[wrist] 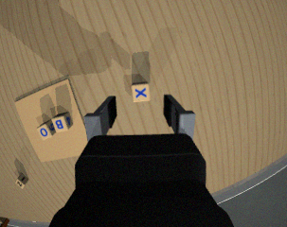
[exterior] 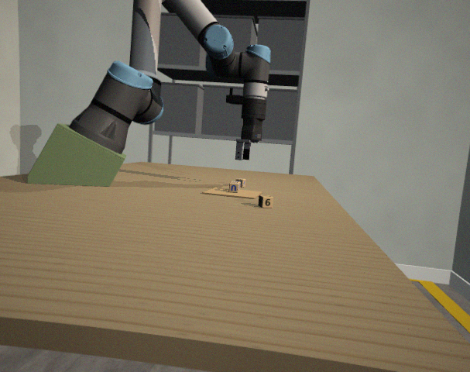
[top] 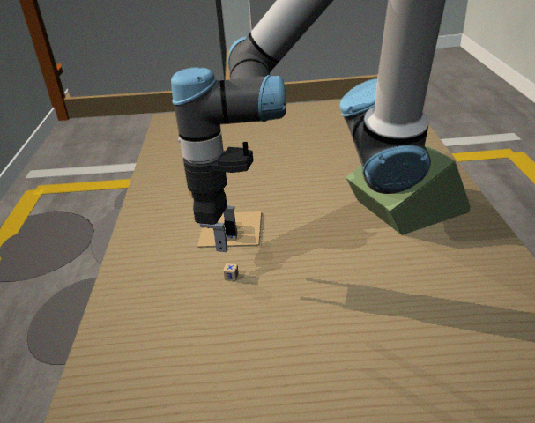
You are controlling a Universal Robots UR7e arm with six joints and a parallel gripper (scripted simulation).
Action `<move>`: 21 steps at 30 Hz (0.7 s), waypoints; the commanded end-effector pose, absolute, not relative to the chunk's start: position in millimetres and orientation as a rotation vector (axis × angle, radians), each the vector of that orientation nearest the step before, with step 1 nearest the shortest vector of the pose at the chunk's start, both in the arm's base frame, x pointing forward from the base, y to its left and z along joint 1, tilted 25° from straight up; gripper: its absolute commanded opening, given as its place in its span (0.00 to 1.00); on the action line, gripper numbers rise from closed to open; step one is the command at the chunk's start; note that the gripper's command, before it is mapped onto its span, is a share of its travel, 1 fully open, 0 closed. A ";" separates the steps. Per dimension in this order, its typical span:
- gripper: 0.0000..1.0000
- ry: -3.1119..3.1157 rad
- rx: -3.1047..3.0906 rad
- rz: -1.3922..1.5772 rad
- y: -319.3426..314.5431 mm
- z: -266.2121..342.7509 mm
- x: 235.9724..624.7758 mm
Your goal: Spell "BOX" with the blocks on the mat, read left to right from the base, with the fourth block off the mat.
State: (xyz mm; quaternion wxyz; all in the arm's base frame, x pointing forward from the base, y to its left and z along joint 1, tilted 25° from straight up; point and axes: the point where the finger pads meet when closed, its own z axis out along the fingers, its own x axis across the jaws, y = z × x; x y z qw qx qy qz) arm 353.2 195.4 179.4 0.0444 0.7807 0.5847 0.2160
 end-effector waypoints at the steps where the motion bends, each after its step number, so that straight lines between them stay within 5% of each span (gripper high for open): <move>1: 1.00 1.821 2.350 0.659 196.0 179.8 353.2; 21: 1.00 1.868 2.301 0.654 196.7 179.7 352.9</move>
